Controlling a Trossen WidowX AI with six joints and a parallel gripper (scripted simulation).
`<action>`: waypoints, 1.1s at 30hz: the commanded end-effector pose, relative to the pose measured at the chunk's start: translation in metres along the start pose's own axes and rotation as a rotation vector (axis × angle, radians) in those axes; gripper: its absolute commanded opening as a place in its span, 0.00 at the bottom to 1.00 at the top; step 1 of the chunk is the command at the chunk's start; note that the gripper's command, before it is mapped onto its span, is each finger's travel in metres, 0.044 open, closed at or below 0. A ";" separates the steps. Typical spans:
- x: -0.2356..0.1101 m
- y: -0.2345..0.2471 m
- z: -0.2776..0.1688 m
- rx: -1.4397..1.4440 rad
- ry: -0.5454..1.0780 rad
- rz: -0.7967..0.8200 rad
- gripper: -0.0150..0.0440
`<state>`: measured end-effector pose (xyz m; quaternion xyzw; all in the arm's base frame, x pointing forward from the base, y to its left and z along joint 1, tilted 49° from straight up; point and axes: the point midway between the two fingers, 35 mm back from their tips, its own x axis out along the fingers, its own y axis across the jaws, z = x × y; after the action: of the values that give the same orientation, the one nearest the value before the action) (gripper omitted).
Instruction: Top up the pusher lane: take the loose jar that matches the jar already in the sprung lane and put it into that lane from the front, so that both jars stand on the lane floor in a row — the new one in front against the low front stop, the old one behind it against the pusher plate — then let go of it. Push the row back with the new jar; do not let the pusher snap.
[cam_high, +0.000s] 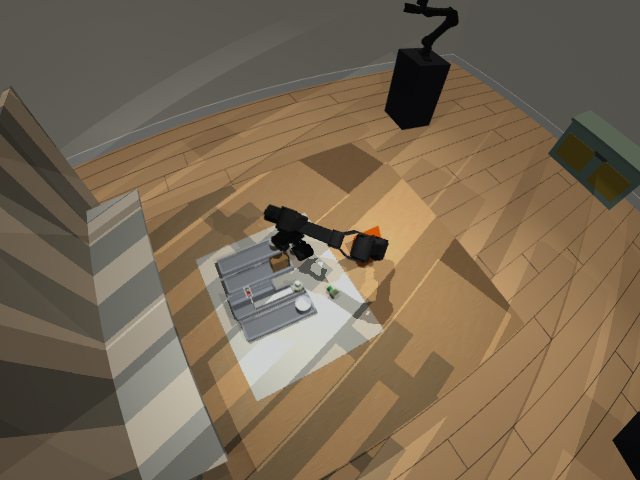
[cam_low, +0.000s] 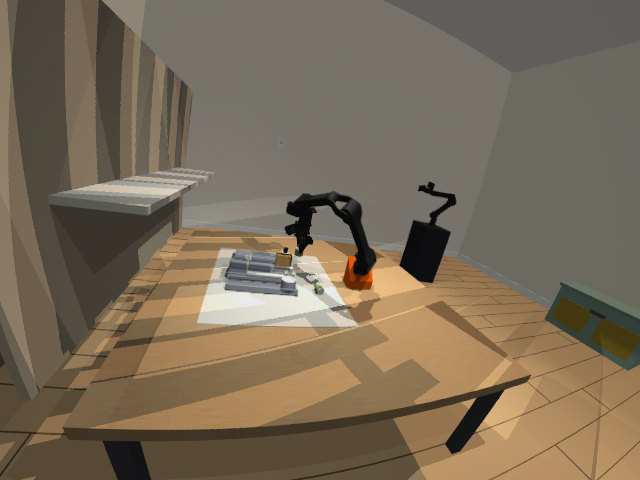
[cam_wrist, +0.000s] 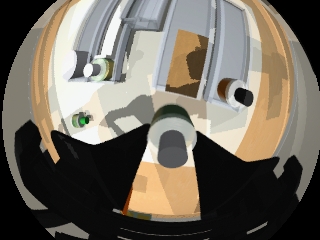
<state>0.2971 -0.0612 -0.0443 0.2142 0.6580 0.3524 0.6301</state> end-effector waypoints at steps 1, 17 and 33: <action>-0.023 0.003 -0.001 0.009 -0.005 0.007 0.25; -0.008 0.064 0.011 0.044 -0.009 0.006 0.25; 0.022 0.123 0.009 0.066 -0.006 0.021 0.25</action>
<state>0.2842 0.0341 0.0324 0.2387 0.6652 0.3379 0.6216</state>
